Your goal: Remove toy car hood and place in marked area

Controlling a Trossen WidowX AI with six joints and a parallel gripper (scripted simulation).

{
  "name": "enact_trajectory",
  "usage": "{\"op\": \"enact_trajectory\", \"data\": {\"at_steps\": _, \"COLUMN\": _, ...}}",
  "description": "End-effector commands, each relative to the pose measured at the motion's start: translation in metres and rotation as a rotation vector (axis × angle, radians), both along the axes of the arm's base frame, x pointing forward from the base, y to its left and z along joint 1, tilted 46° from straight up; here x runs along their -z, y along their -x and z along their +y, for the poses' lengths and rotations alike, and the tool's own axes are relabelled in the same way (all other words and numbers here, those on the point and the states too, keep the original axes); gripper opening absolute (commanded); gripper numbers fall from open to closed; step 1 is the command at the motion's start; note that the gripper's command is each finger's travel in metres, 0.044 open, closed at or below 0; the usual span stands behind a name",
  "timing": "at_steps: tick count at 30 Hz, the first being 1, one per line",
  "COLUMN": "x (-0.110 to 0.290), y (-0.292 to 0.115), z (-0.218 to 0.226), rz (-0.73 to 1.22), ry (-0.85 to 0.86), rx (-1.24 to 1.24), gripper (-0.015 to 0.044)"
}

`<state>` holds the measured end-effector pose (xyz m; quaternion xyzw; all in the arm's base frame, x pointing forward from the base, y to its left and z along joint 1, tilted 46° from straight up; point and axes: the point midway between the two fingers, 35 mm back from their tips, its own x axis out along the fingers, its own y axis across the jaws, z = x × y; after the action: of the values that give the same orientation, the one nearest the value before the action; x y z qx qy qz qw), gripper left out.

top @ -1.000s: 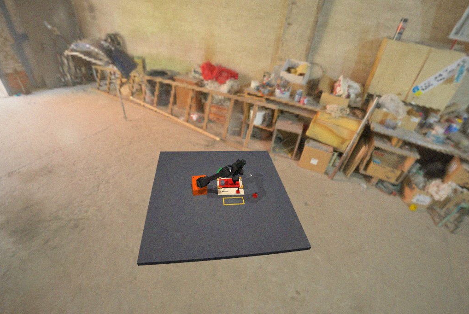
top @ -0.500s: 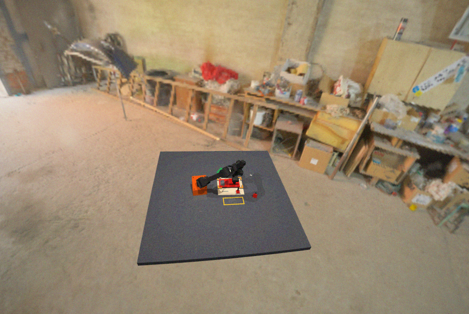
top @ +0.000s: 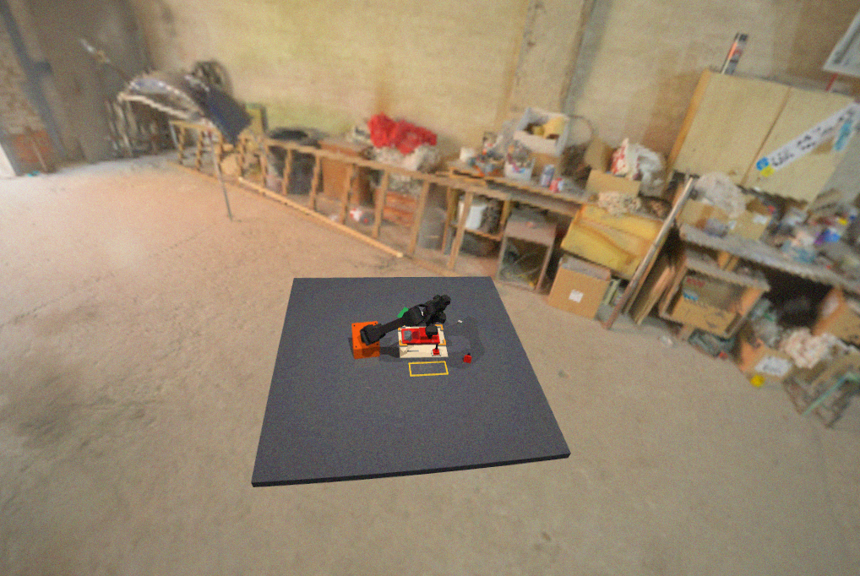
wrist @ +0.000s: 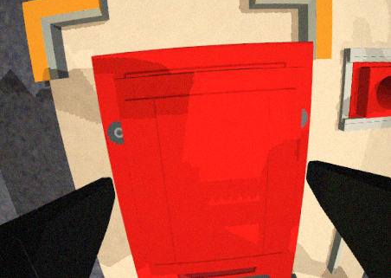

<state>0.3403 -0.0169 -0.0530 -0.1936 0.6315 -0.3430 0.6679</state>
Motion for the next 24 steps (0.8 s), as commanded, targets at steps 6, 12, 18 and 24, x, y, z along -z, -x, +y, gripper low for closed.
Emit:
{"op": "enact_trajectory", "data": {"at_steps": 6, "x": 0.0035, "y": 0.0017, "z": -0.0042, "rz": 0.006, "ry": 0.006, "rx": -0.003, "gripper": 0.0440}}
{"op": "enact_trajectory", "data": {"at_steps": 12, "x": 0.0055, "y": 0.0019, "z": -0.0064, "rz": 0.006, "ry": 0.006, "rx": -0.003, "gripper": 0.0440}}
{"op": "enact_trajectory", "data": {"at_steps": 18, "x": 0.0055, "y": 0.0004, "z": -0.0057, "rz": 0.000, "ry": 0.001, "rx": 0.000, "gripper": 0.0388}}
{"op": "enact_trajectory", "data": {"at_steps": 24, "x": 0.0055, "y": 0.0004, "z": -0.0057, "rz": 0.000, "ry": 0.001, "rx": 0.000, "gripper": 0.0328}}
